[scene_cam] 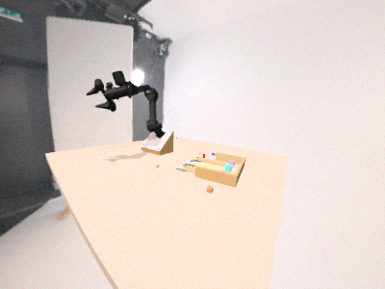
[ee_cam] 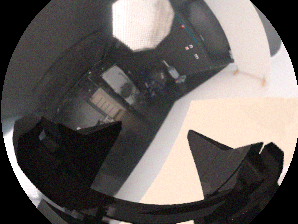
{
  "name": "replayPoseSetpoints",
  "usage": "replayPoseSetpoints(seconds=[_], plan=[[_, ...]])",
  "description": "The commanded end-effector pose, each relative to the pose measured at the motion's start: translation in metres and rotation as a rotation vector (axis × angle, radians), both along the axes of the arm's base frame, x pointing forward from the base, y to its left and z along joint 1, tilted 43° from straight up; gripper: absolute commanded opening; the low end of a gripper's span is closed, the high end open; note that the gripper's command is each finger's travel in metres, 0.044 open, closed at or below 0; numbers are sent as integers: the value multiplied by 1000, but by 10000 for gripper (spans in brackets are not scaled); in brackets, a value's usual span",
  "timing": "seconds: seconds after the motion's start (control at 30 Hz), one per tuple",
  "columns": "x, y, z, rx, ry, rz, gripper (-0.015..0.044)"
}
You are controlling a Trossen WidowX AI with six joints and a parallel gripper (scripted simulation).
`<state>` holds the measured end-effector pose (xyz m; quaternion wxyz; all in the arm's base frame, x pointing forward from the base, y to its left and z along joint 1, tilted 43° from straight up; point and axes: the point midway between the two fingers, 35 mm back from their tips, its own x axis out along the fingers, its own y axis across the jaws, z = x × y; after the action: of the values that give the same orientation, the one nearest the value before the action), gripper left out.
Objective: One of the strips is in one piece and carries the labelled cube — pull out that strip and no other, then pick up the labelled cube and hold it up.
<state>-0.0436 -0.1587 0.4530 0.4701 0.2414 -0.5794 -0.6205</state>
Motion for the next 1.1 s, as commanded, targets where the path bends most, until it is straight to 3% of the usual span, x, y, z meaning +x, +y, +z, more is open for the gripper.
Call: replayPoseSetpoints(seconds=[0.0, 0.33, 0.63, 0.87, 1.07], plan=[[64, -34, -25, 124, 203, 174, 400], [215, -30, -96, 242, 650, 584, 400], [312, 38, -171, 198, 1174, 832, 400], [354, 125, -241, 9, 1641, 986, 400], [354, 206, -304, -284, 2036, 1046, 400]])
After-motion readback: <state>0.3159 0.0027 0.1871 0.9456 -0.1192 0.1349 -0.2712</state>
